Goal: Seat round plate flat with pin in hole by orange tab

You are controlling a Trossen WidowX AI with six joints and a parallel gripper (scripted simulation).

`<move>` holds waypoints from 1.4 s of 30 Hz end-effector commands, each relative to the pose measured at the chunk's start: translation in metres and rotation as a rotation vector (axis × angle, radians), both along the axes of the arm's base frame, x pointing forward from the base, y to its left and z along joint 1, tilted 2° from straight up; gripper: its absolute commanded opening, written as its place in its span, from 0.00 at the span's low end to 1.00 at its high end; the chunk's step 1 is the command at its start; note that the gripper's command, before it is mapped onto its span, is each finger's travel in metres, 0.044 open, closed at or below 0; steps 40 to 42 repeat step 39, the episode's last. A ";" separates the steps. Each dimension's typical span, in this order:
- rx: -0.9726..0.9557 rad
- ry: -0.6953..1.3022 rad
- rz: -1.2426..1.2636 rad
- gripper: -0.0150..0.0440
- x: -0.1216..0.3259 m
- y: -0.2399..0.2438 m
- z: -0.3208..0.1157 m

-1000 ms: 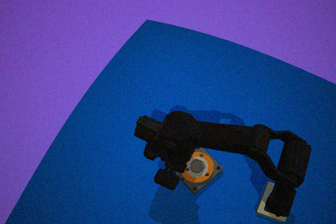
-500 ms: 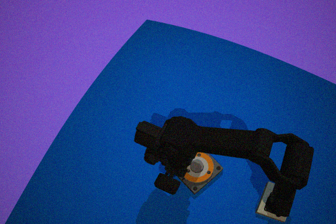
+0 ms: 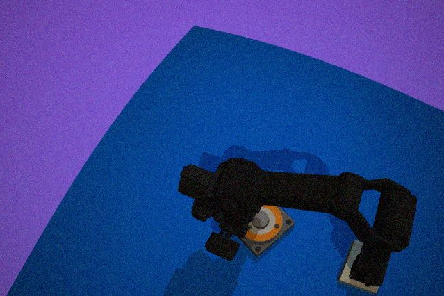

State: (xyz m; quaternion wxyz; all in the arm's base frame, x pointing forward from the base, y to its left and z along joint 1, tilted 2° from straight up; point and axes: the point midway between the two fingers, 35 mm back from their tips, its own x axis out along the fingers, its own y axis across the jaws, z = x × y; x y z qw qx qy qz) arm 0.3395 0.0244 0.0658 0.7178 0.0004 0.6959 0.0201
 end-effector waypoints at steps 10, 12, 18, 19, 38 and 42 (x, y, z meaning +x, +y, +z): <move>0.002 0.016 -0.003 0.25 -0.006 0.002 0.004; 0.002 0.016 -0.003 0.25 -0.005 0.002 0.013; 0.002 0.016 -0.003 0.25 -0.011 0.000 0.039; -0.001 0.022 -0.004 0.25 -0.011 0.000 0.029; -0.001 0.022 -0.004 0.25 -0.011 0.000 0.029; -0.001 0.022 -0.004 0.25 -0.011 0.000 0.029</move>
